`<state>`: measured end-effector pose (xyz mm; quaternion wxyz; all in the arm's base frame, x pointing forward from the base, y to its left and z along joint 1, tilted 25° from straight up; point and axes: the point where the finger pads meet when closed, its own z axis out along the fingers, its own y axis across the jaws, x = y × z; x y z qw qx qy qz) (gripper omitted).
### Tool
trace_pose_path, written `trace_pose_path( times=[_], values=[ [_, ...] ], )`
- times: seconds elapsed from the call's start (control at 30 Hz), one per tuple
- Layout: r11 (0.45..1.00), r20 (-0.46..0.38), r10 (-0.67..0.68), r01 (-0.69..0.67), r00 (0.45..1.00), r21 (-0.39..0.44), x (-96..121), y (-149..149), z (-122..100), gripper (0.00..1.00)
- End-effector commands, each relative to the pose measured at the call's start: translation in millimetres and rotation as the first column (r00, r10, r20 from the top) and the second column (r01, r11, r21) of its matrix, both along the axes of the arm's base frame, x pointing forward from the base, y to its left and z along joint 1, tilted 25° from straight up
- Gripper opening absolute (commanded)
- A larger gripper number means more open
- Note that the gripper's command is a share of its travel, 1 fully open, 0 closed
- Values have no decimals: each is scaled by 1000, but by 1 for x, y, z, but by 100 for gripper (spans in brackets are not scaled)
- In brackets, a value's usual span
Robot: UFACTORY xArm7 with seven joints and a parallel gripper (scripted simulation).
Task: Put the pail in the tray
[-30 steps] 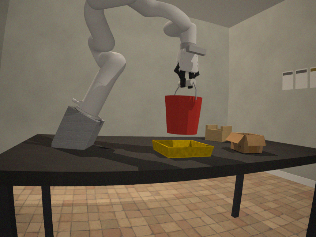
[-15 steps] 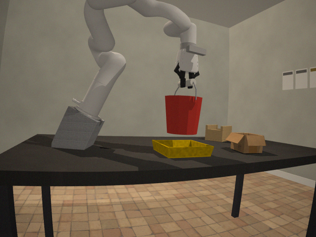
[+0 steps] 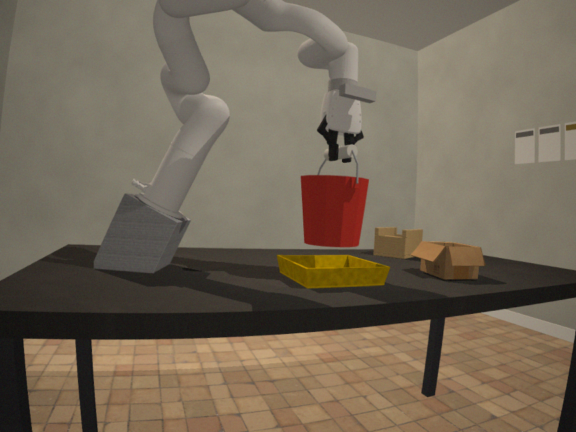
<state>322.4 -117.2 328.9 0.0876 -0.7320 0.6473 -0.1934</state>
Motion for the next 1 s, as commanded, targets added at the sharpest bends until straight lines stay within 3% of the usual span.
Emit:
trace_pose_path(
  times=[0.0, 0.97],
  values=[
    [1000, 4, 0, 0, 1000, -1, 1, 0, 0, 0],
    [1000, 4, 0, 0, 1000, -1, 11, -4, -23, 0]
  ],
)
